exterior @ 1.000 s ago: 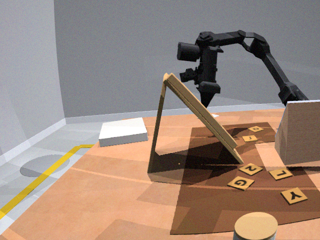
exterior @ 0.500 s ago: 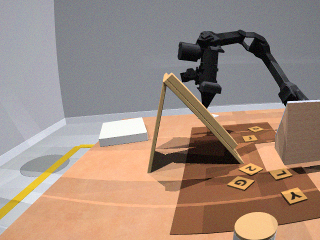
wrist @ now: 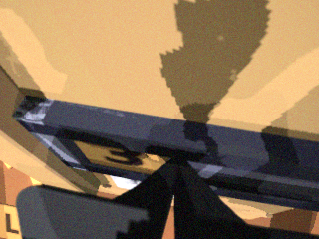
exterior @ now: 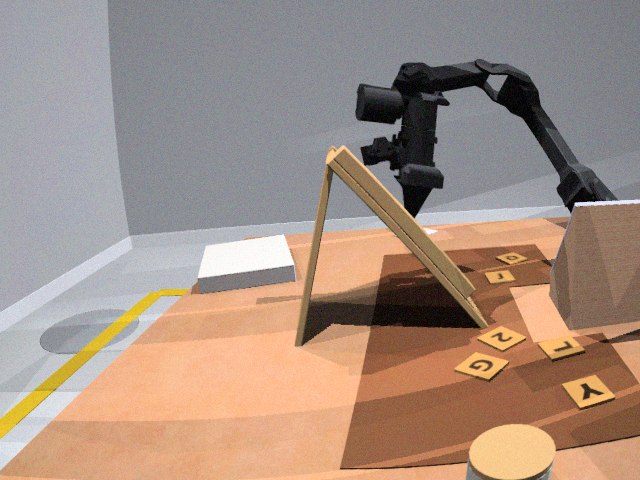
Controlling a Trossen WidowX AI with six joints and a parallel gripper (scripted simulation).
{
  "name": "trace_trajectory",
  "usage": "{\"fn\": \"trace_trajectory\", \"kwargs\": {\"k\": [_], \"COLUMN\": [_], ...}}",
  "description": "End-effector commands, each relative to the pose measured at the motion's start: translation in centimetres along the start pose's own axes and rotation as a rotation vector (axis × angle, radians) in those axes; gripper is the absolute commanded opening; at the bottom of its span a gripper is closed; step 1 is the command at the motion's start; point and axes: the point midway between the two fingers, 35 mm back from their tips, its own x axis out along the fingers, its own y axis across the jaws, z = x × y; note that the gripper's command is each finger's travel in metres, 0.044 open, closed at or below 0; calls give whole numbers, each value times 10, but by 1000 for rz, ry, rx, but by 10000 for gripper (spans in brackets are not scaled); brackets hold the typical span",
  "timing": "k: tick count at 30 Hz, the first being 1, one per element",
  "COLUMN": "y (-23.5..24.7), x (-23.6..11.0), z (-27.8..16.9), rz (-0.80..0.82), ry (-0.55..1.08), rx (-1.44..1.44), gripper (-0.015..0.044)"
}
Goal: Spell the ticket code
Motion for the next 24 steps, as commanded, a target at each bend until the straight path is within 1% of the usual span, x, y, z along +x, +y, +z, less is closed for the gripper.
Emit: {"fn": "trace_trajectory", "kwargs": {"k": [1,24], "y": [2,4], "x": [0,-3], "z": [0,-2], "rz": [0,1], "ry": [-1,-1], "rx": [3,2], "gripper": [0,0]}}
